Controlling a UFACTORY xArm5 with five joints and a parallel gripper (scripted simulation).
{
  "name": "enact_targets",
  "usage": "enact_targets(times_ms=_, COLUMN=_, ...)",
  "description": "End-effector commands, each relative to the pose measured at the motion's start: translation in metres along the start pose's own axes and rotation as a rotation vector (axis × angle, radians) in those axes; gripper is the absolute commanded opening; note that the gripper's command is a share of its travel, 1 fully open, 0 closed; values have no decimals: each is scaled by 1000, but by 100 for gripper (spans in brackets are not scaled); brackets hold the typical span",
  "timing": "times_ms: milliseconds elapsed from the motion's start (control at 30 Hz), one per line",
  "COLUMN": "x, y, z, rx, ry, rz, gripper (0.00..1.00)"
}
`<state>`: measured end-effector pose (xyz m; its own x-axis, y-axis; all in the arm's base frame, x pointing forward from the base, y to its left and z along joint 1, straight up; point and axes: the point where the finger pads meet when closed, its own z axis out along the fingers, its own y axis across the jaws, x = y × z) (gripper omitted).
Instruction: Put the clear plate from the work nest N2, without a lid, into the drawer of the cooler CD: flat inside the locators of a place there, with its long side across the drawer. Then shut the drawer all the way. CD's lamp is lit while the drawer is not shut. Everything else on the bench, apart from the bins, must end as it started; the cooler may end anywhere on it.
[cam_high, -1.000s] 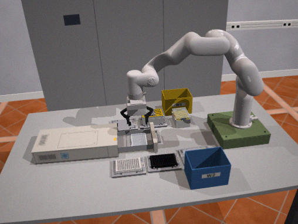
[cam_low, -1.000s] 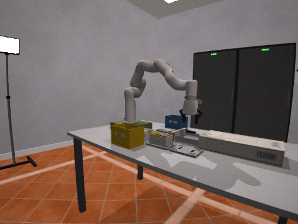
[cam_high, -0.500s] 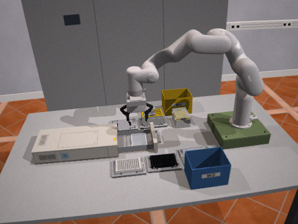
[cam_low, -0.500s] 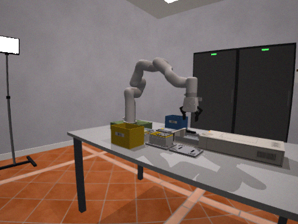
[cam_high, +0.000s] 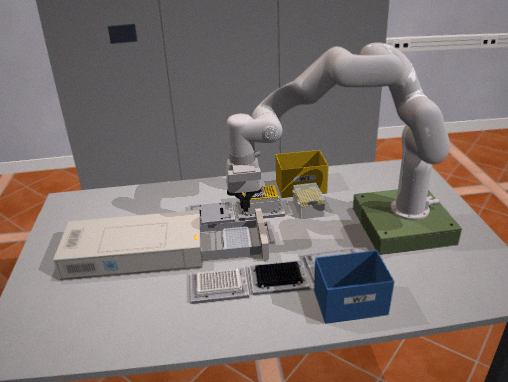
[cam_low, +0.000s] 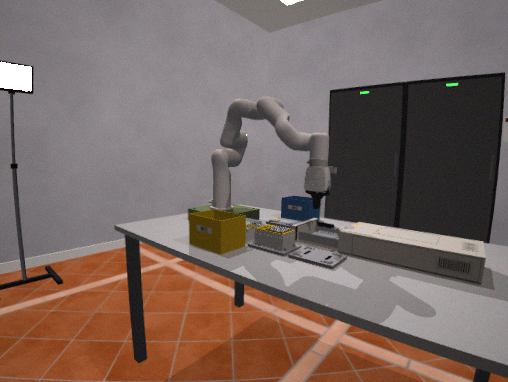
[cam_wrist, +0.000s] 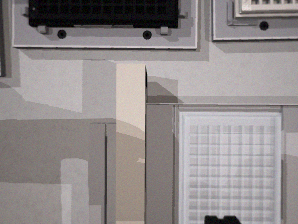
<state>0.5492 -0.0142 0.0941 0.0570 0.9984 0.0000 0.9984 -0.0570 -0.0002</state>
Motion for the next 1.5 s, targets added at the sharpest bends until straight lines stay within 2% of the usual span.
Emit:
enact_targets(times_ms=0, x=0, y=-24, z=1, rx=-11, ry=-6, rz=0, gripper=0)
enact_targets(times_ms=700, x=0, y=-118, z=17, rx=-10, ry=-6, rz=0, gripper=0)
enact_targets(times_ms=1167, x=0, y=-119, z=17, rx=-10, ry=-6, rz=0, gripper=0)
enact_targets(times_ms=1467, x=0, y=-119, z=28, rx=-10, ry=-6, rz=0, gripper=0)
